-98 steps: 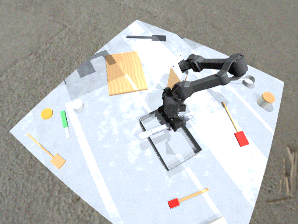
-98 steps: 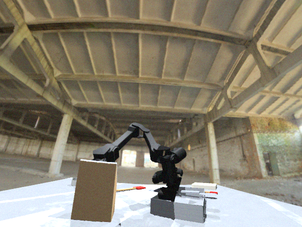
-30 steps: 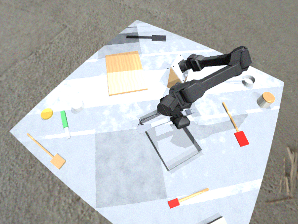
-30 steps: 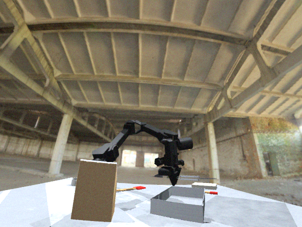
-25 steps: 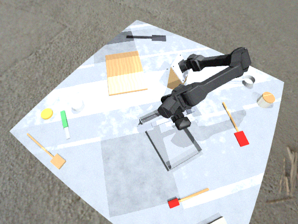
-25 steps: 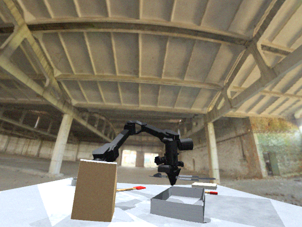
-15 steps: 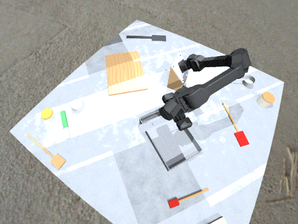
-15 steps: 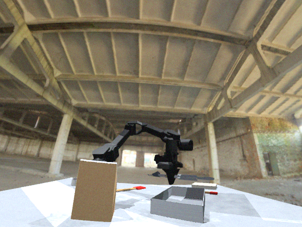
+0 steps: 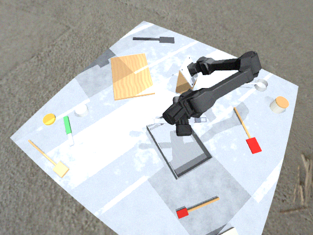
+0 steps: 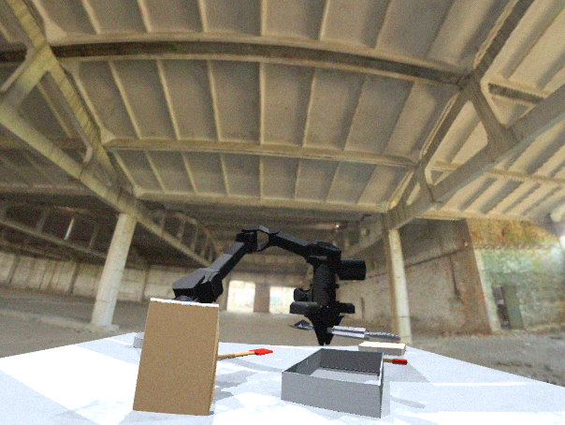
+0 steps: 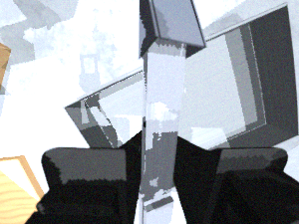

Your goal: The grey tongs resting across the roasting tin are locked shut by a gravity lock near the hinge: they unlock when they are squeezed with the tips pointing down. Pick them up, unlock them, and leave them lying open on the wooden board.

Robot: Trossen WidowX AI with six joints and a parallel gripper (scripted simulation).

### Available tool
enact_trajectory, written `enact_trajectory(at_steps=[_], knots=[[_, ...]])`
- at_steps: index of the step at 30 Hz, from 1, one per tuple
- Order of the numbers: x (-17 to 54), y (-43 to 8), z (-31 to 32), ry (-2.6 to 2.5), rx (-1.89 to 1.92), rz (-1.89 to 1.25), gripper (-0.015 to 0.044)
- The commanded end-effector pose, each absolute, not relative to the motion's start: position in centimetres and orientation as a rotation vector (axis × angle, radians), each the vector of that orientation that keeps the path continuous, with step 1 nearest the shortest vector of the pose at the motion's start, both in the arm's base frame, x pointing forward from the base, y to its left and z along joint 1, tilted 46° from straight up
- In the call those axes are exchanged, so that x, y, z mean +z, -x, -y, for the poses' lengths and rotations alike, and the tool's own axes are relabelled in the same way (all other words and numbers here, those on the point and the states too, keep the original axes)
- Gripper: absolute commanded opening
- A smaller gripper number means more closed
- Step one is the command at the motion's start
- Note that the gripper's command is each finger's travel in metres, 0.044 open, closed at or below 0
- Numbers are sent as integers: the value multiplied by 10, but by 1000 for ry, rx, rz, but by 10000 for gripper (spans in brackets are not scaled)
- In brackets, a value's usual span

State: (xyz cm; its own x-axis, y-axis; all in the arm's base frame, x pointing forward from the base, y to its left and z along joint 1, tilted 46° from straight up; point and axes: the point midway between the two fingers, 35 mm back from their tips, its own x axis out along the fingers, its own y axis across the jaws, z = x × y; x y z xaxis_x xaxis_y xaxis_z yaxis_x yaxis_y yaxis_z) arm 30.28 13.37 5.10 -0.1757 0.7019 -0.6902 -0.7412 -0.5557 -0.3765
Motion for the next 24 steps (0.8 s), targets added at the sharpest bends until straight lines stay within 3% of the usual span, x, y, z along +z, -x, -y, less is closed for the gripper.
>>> enact_trajectory(at_steps=[1,24], knots=[[49,-308,-126,985,1837,-187,-150],[25,-327,-89,349,1459,-949,-150]])
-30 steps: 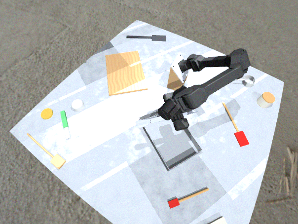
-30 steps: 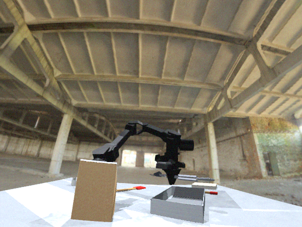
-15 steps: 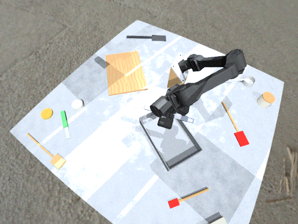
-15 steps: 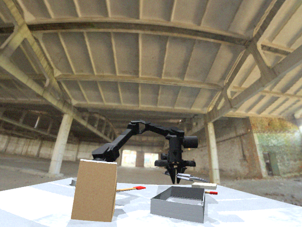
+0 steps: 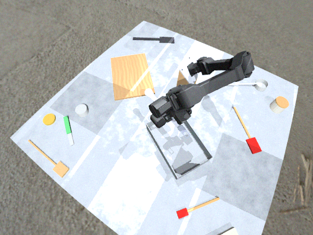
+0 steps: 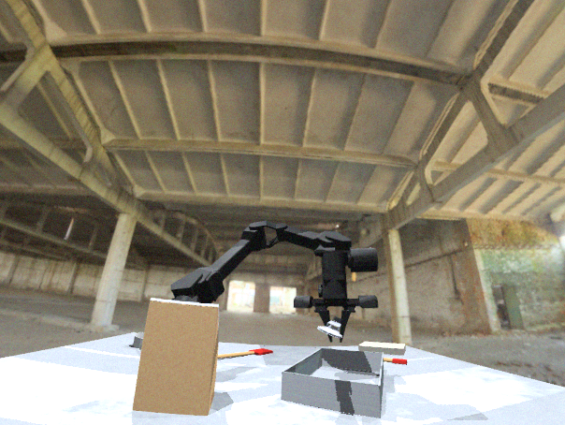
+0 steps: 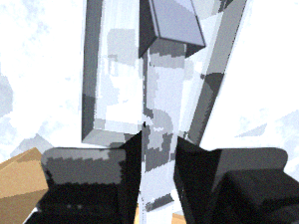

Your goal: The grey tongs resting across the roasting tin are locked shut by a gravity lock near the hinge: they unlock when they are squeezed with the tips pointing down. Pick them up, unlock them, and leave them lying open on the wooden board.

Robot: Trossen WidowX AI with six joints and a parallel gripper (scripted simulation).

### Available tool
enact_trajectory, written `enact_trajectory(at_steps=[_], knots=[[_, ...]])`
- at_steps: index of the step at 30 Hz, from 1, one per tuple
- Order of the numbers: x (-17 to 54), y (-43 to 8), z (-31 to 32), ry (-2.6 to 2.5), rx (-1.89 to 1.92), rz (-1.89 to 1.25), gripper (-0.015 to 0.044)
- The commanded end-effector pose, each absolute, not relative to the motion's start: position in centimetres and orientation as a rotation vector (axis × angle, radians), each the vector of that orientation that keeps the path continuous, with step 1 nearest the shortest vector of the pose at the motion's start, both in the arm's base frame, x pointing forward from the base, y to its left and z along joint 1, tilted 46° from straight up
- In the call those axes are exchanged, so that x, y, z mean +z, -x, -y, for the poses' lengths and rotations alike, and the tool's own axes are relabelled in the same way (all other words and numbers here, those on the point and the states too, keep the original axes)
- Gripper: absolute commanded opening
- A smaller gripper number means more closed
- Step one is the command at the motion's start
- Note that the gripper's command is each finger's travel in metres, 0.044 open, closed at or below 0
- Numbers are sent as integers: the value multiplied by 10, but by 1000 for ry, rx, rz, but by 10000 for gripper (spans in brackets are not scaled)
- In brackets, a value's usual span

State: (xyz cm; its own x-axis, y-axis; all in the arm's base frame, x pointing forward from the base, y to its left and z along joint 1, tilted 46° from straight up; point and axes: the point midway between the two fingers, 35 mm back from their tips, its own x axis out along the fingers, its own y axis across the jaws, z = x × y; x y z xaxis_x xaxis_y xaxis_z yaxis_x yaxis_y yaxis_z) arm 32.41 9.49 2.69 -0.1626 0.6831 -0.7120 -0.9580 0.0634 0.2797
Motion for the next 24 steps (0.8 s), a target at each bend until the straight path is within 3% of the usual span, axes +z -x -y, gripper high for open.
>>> enact_trajectory(at_steps=[1,24], knots=[[24,-328,-87,320,1437,-977,-150],[2,-341,-50,-349,846,-1519,-150]])
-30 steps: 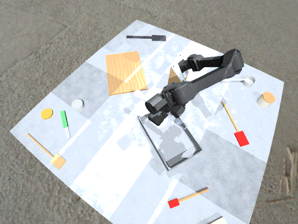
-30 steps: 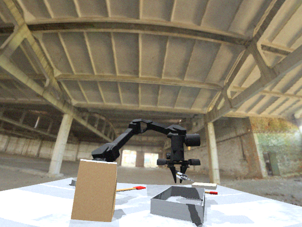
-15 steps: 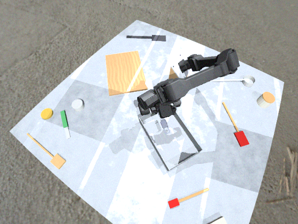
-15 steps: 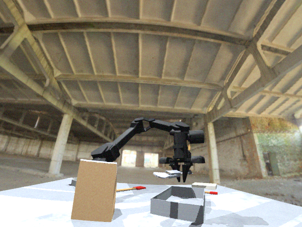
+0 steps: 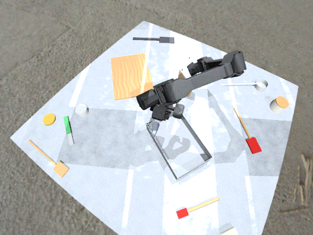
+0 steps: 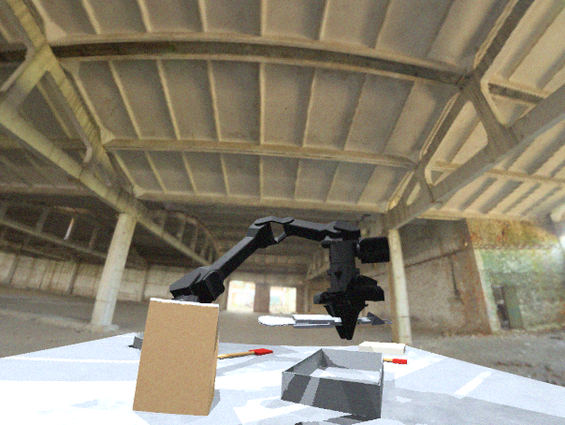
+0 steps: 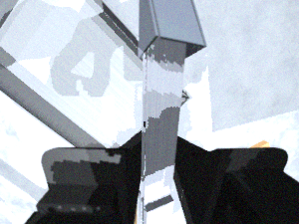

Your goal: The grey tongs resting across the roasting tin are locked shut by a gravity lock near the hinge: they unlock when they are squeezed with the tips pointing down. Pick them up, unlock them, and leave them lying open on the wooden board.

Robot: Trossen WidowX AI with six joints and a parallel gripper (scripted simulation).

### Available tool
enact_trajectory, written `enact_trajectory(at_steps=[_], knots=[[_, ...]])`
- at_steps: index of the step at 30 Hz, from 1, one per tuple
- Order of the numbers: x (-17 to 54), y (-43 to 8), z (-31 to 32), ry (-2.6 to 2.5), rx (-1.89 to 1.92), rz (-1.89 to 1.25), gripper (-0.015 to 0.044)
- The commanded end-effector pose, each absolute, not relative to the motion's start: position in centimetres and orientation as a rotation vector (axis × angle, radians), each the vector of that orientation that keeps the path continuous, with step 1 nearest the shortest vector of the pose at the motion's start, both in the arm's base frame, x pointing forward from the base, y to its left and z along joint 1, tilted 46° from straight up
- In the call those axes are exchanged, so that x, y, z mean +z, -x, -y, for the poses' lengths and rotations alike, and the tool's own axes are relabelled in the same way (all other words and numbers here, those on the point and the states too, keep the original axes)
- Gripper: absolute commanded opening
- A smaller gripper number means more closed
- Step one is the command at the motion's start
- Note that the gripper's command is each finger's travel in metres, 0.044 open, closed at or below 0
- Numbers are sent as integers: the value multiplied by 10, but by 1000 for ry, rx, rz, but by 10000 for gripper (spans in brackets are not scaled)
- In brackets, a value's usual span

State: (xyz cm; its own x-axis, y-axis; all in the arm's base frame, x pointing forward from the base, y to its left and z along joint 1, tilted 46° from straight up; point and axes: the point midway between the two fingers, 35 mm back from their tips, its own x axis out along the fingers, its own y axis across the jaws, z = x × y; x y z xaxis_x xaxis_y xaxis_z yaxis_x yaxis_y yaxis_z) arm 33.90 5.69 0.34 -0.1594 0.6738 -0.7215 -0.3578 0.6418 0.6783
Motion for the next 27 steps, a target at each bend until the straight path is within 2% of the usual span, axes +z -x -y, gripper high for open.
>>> enact_trajectory(at_steps=[1,27], knots=[[1,-342,-49,-378,817,-1538,-150],[-26,-349,-6,-1117,-60,-1869,-150]])
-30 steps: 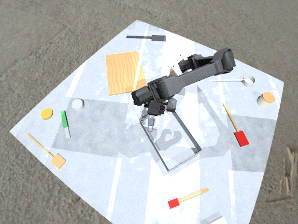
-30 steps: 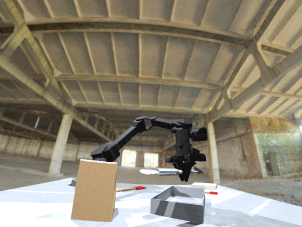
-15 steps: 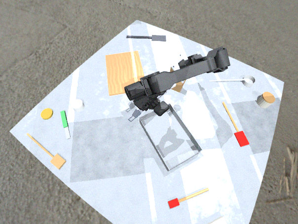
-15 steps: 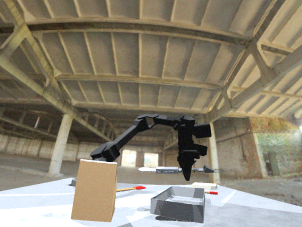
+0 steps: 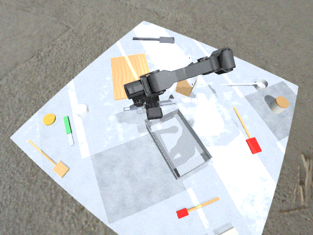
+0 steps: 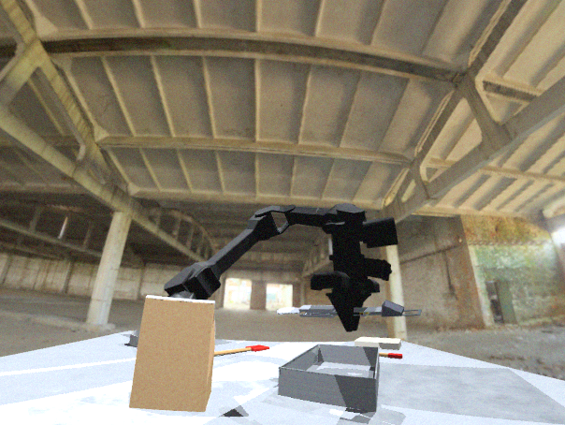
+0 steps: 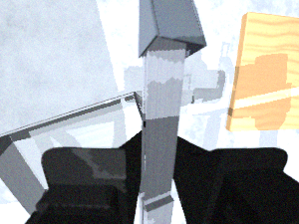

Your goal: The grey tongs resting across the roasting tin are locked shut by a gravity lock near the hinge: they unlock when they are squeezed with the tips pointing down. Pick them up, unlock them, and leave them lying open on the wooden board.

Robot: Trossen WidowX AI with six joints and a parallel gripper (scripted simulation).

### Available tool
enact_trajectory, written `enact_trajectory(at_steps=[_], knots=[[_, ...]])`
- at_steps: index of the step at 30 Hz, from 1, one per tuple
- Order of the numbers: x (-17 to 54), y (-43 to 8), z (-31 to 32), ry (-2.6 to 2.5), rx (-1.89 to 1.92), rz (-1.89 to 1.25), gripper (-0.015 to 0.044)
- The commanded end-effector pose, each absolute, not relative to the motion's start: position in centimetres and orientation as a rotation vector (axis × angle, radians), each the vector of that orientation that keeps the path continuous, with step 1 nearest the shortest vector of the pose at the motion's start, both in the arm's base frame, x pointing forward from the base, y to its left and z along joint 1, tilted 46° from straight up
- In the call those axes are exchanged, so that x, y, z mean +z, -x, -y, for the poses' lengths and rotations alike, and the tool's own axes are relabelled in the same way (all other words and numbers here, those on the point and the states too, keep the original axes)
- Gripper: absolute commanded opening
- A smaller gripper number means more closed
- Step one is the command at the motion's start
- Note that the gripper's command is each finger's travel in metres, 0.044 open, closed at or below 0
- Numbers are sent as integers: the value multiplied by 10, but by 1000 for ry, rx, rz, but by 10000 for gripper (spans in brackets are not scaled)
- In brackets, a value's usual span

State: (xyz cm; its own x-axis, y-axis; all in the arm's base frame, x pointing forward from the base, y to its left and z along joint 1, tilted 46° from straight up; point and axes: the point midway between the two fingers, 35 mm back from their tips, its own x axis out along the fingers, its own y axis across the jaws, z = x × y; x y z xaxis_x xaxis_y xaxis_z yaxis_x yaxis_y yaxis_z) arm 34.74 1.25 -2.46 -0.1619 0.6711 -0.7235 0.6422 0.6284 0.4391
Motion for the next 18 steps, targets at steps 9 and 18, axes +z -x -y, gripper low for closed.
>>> enact_trajectory(at_steps=[9,18], knots=[[-36,-349,9,-1357,-408,-1907,-150],[-46,-348,24,-1582,-777,-1900,-150]])
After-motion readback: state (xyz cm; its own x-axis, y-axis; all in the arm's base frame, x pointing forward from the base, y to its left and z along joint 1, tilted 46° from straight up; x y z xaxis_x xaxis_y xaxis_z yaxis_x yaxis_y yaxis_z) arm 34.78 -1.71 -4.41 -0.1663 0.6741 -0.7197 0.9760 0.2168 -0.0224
